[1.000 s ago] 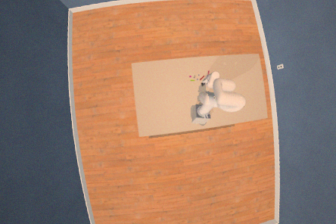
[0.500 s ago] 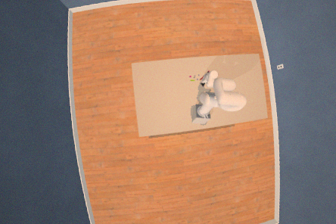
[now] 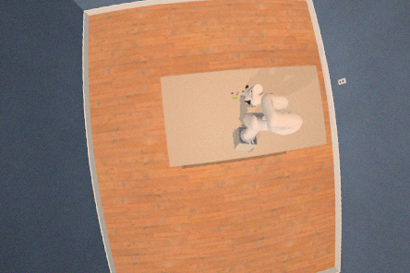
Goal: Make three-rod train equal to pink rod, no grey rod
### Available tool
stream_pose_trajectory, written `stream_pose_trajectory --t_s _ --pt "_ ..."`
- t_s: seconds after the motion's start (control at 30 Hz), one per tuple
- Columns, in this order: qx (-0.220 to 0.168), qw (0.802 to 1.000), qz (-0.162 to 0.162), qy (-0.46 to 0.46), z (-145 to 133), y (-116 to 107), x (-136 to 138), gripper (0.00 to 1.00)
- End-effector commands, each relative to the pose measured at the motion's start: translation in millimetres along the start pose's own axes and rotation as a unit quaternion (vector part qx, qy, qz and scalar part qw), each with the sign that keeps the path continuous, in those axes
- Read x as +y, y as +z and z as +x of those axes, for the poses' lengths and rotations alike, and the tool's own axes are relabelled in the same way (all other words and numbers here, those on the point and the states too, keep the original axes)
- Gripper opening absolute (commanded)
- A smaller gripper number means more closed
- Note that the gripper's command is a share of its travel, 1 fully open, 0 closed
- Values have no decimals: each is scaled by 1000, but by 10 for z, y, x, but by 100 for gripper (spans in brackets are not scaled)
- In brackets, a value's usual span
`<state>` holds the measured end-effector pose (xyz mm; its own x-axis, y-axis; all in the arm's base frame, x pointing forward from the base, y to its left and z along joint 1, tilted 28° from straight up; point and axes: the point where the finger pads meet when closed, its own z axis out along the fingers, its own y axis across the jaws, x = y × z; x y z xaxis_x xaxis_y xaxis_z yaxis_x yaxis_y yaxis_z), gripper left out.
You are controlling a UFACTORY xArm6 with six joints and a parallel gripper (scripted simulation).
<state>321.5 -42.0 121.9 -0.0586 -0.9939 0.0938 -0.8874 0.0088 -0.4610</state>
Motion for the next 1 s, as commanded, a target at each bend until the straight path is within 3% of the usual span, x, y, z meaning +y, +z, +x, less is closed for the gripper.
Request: stream_pose_trajectory --t_s 0.0,0.37,0.4,0.97 --pt "-3 996 1 -84 -76 -16 -57 100" --pt "-1 977 3 -215 -199 -38 -127 100" --pt "-1 977 3 -215 -199 -38 -127 24" --pt "-1 977 3 -215 -199 -38 -127 24"
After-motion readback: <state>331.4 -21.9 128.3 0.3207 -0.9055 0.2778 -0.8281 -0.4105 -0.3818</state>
